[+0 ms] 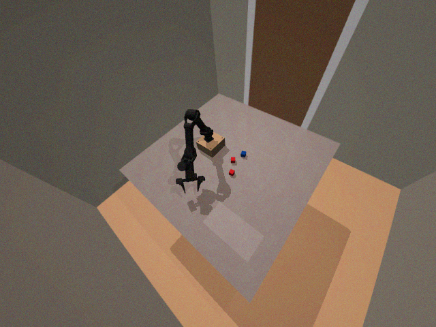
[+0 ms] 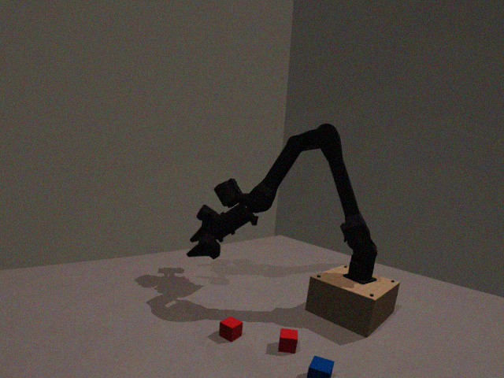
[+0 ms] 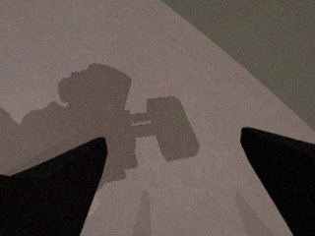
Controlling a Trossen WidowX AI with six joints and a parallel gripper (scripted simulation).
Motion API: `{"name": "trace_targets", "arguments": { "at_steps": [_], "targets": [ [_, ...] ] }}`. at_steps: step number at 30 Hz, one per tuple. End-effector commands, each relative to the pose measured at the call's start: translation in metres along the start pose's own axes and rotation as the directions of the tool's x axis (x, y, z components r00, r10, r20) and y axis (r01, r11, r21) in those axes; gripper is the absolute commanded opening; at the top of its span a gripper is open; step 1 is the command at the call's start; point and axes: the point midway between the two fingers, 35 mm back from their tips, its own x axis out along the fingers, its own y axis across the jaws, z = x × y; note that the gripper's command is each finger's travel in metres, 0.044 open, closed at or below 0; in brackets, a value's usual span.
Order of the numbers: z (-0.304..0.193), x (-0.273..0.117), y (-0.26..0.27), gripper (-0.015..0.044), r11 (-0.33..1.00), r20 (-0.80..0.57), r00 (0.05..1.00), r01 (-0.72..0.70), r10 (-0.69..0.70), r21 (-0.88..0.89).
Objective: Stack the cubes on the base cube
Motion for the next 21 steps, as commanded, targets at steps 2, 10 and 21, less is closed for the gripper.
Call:
{"name": "trace_targets", "arguments": {
  "at_steps": [2,10,21],
  "targets": [
    [0.002,0.001,0.007,0.0347,0.999,-0.013,1.0,-0.018,0.018,0.027],
    [0.026,-0.001,0.094,0.0265,0.935,-0.191,0.96,-0.134,0.205,0.327],
    [0.04,-0.052,0.205,0.0265,0.803,-0.473,0.815,0.014,0.336,0.596]
  ]
}}
